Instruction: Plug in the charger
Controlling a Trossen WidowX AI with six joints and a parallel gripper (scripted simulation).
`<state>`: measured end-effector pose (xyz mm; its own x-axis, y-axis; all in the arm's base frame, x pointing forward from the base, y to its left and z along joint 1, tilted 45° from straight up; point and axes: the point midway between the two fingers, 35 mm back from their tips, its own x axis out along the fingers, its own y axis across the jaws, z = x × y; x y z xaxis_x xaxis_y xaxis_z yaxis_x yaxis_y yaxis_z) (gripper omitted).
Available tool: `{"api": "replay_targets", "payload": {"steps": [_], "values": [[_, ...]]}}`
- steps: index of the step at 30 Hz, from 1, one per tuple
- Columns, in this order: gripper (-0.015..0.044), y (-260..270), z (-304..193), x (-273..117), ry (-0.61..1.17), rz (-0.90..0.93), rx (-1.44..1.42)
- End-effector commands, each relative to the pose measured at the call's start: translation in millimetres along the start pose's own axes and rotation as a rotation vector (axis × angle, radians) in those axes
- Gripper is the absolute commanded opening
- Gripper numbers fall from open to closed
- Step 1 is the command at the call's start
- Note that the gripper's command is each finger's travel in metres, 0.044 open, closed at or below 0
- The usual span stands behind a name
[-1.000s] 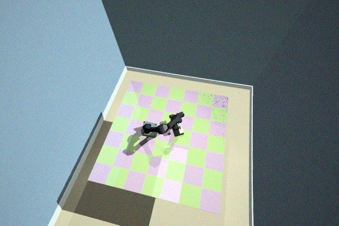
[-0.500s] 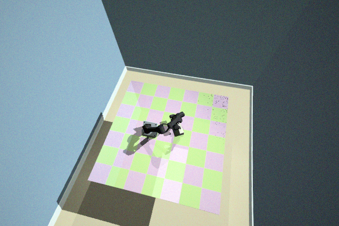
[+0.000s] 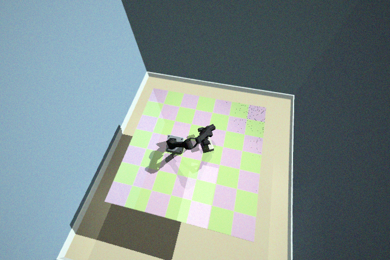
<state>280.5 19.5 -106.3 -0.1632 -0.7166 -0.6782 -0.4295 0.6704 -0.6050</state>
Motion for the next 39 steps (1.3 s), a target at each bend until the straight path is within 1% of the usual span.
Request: {"api": "replay_targets", "payload": {"steps": [1, 39], "values": [[0.0000, -0.9, 9.0, -1.0, -0.023, 0.003, 0.017], [0.0000, -0.8, 4.4, 0.4, -0.023, 0.003, 0.017]]}}
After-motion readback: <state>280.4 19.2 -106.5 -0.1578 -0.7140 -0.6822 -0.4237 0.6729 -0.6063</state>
